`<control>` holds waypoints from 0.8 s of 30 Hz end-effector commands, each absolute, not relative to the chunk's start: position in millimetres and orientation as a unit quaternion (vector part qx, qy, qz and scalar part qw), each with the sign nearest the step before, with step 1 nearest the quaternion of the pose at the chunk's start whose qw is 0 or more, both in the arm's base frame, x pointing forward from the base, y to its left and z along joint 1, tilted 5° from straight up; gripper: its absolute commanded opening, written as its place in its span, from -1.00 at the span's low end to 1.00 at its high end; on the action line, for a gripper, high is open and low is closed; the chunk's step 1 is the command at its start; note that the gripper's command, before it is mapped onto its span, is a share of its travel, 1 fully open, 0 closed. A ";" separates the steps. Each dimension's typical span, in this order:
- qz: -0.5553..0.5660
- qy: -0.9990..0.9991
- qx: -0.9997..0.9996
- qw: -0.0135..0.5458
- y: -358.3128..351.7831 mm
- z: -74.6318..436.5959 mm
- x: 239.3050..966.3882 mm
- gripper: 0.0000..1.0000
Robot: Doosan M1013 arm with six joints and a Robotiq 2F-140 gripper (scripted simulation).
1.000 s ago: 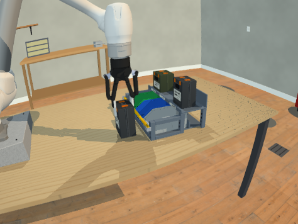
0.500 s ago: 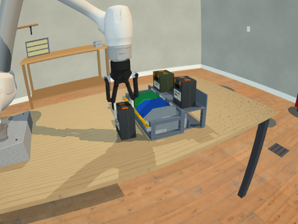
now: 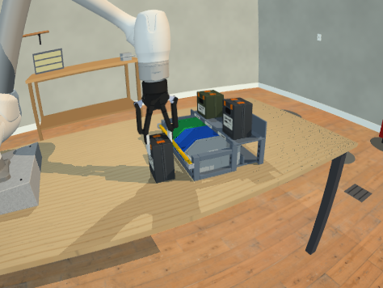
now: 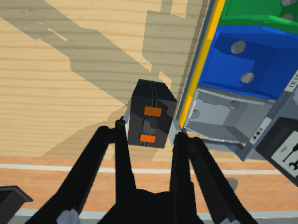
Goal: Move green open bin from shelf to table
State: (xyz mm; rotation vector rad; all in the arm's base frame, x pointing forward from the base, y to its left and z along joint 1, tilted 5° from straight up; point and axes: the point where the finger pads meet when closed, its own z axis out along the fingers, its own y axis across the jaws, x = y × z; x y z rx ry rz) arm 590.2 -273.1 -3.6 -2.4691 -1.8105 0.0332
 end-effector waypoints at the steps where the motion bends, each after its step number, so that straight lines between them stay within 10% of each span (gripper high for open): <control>1: 0.011 -0.591 -0.806 0.040 -273.0 -3.9 590.5 -1.00; 9: 0.011 -0.591 -0.806 0.040 -273.0 -3.9 590.5 -1.00; 10: 0.011 -0.591 -0.806 0.040 -273.0 -3.8 590.5 0.15; 24: 0.011 -0.591 -0.806 0.040 -273.0 -3.8 590.5 0.15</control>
